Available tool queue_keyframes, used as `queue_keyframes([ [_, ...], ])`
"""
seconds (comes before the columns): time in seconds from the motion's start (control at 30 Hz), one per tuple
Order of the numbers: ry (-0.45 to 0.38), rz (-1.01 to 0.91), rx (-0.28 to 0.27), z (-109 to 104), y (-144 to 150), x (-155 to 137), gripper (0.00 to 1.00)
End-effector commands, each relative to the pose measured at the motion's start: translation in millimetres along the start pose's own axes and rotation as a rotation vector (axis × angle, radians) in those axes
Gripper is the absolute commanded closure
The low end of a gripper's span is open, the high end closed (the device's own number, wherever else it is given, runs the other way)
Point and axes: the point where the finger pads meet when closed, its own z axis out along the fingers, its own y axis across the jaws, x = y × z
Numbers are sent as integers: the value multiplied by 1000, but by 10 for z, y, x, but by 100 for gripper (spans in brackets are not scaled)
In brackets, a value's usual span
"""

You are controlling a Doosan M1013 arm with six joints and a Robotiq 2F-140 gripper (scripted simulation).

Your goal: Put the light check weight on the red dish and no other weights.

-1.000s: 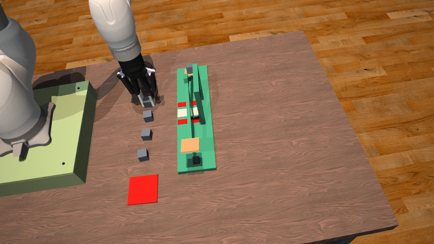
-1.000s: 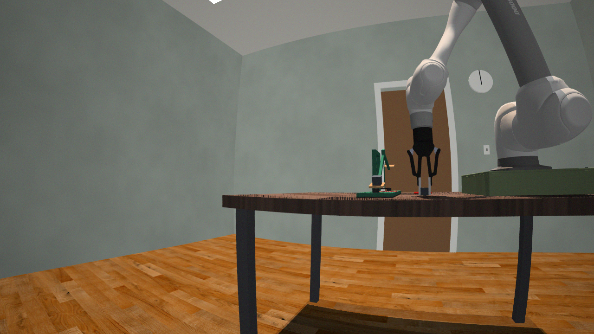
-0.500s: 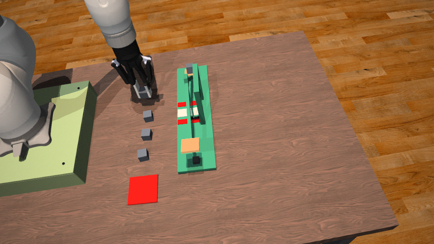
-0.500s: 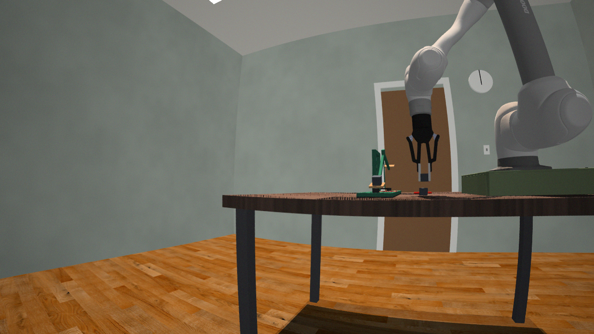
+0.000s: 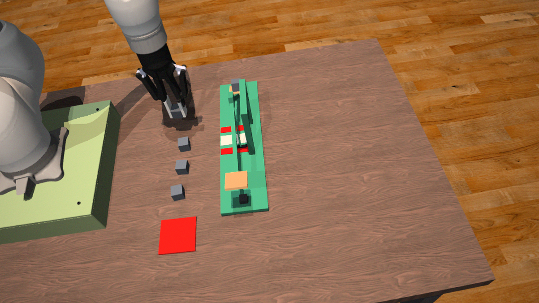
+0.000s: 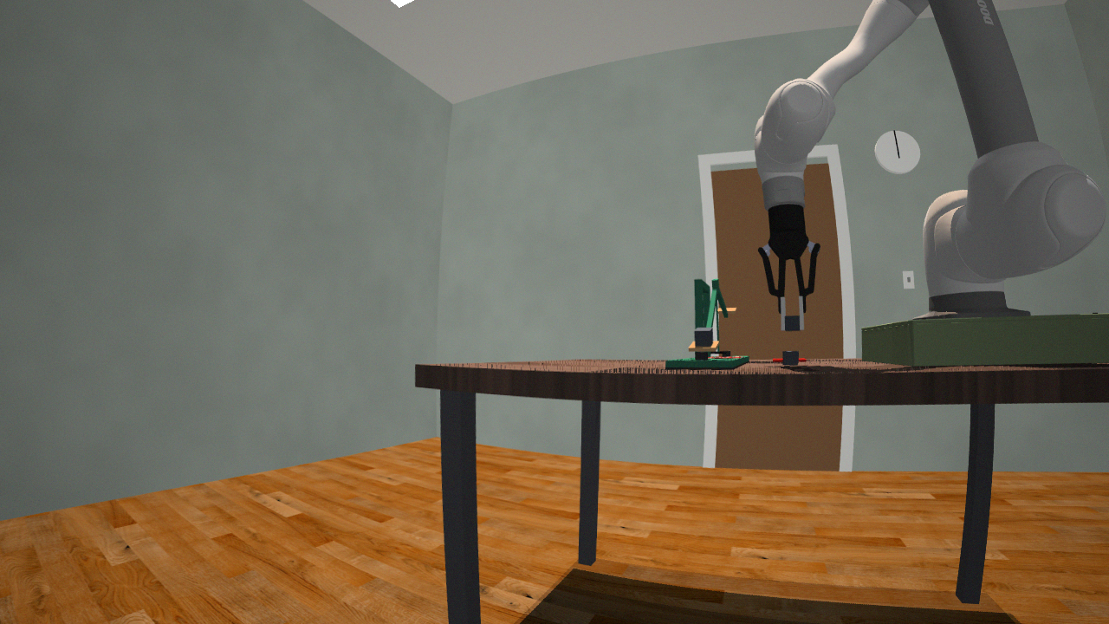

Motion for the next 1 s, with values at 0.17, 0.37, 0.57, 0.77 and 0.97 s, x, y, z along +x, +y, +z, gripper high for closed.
queue_keyframes([
  [0.17,0,-41,0,-12,-2,22,76],
  [0.37,0,-81,0,-104,-16,204,76],
  [0.57,0,-81,0,-315,-48,620,76],
  [0.77,0,-81,0,-577,-88,1137,76],
  [0.97,0,-81,0,-744,-113,1467,76],
])
